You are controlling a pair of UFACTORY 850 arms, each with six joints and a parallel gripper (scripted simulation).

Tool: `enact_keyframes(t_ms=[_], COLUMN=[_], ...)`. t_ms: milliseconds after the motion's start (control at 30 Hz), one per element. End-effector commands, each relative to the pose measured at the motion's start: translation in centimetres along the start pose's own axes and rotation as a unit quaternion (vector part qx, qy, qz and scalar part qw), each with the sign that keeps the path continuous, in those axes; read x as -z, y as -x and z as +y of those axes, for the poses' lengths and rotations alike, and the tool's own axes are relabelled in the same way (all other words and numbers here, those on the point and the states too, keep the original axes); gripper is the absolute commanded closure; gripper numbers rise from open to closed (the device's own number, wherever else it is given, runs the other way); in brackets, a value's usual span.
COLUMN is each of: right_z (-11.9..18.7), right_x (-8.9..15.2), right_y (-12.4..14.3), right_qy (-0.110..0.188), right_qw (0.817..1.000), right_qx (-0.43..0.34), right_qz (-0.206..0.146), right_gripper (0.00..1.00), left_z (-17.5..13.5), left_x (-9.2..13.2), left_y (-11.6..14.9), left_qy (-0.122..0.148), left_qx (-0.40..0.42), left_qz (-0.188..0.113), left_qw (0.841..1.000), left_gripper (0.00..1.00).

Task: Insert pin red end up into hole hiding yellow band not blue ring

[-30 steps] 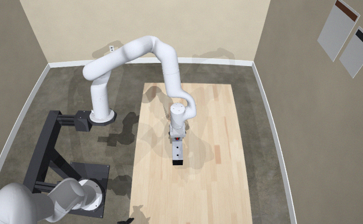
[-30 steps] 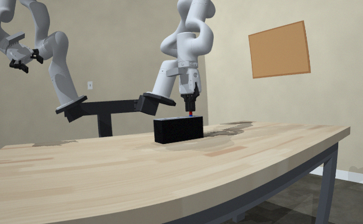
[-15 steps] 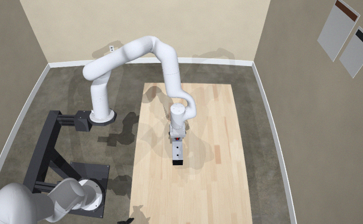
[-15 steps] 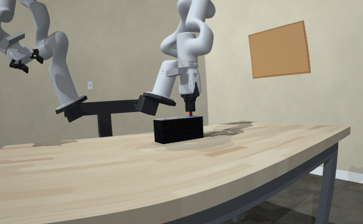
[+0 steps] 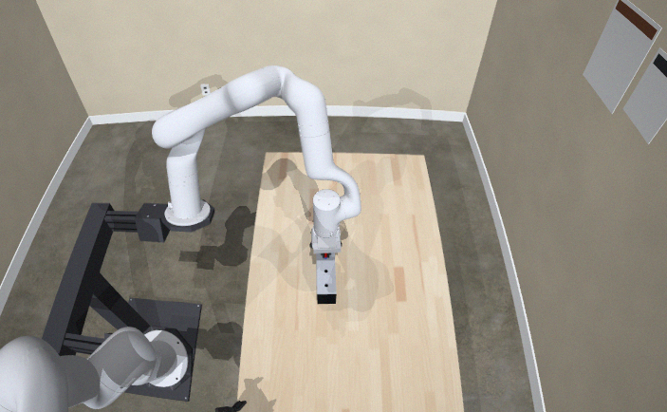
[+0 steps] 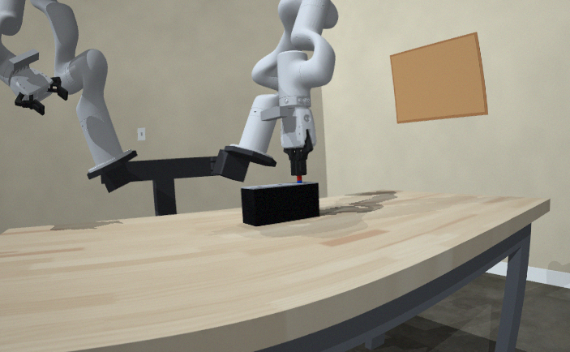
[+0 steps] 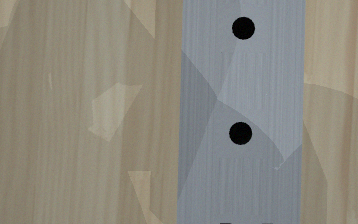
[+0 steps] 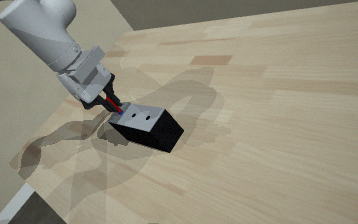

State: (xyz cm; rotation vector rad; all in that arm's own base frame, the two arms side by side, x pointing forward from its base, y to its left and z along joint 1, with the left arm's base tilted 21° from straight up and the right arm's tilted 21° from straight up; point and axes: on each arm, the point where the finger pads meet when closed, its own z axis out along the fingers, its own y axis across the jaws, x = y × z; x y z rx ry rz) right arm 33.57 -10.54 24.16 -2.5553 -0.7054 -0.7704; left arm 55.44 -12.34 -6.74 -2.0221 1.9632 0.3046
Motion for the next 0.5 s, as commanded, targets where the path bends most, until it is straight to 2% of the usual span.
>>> enact_keyframes(t_ms=[0, 433, 467], right_z=[0.03, 0.03, 0.03], right_x=[0.04, 0.04, 0.04], right_y=[-0.06, -0.06, -0.06], right_qy=[0.000, 0.000, 0.000], right_qw=[1.000, 1.000, 1.000], right_qx=[0.001, 0.001, 0.001], right_qz=[0.000, 0.000, 0.000], right_gripper=[0.00, 0.00, 0.00], left_z=[-0.10, -0.10, -0.07], left_x=[0.16, 0.16, 0.12], left_y=[-0.05, -0.05, -0.06], left_qy=[-0.001, -0.001, -0.001], left_qx=[0.000, 0.000, 0.000], left_qz=[0.000, 0.000, 0.001], left_qw=[1.000, 1.000, 1.000], left_gripper=[1.00, 1.00, 0.00])
